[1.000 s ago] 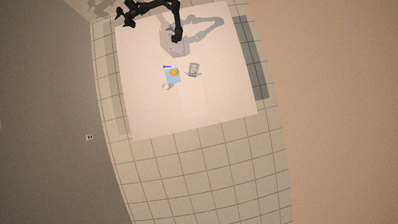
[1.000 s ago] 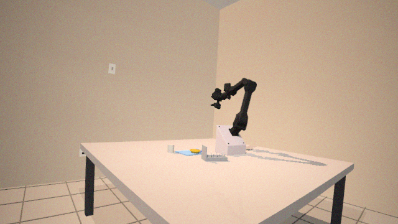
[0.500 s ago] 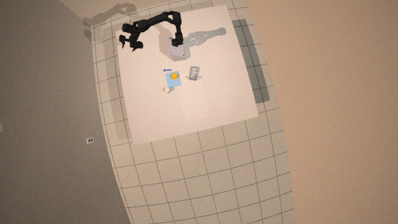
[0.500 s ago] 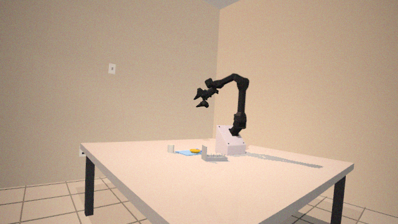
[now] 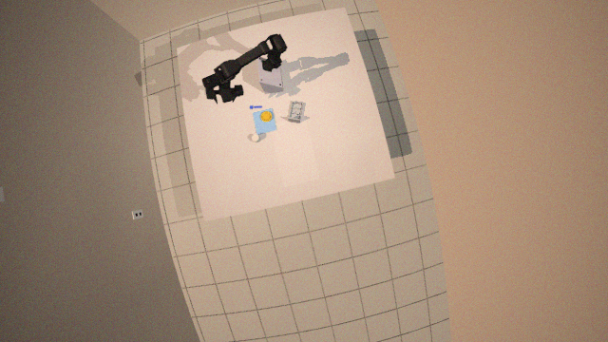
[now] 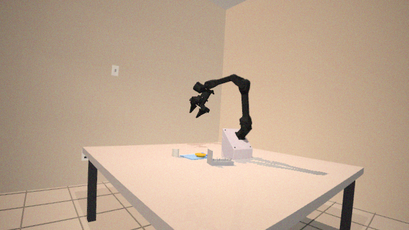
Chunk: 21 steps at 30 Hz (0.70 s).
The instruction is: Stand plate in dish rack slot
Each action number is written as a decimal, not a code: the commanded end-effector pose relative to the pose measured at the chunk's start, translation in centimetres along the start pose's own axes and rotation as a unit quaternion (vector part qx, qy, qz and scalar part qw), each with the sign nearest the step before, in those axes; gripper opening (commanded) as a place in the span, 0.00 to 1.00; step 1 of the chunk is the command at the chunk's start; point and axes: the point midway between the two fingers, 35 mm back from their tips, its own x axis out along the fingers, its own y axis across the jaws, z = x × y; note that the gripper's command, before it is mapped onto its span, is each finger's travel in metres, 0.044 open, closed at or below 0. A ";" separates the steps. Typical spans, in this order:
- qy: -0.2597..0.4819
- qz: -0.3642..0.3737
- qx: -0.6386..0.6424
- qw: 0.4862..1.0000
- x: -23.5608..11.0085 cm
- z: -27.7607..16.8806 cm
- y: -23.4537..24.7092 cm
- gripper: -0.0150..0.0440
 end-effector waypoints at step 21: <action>0.150 0.199 0.040 0.968 5.7 6.3 18.4 0.93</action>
